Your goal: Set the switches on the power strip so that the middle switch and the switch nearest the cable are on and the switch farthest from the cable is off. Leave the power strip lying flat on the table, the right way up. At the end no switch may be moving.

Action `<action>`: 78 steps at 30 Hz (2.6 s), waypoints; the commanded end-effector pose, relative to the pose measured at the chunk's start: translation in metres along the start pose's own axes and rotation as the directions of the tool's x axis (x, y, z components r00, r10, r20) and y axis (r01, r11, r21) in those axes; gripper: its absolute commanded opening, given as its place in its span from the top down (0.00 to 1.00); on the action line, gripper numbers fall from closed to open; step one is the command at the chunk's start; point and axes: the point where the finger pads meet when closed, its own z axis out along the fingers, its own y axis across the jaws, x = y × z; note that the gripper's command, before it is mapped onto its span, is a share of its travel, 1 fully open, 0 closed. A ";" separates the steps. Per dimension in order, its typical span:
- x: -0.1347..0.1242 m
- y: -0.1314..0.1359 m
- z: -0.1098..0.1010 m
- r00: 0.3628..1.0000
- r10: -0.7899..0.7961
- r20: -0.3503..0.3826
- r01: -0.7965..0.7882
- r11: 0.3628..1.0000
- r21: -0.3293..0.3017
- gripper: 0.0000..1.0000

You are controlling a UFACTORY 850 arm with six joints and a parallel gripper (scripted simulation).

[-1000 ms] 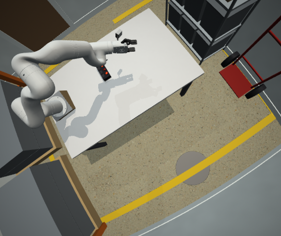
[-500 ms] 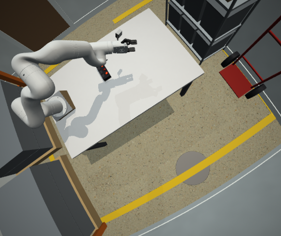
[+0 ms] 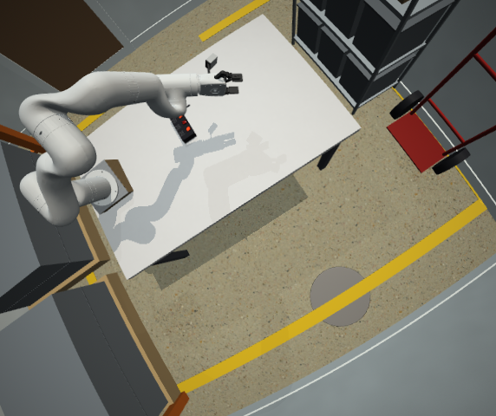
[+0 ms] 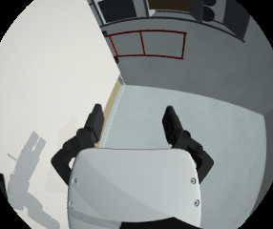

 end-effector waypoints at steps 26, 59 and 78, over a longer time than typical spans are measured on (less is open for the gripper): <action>-0.142 -0.037 -0.040 0.881 0.058 0.470 -0.246 0.904 0.350 0.00; -0.166 -0.077 -0.154 0.643 0.112 0.758 -0.720 0.427 0.547 0.00; -0.124 -0.059 -0.201 0.505 0.190 0.842 -0.862 0.057 0.504 0.00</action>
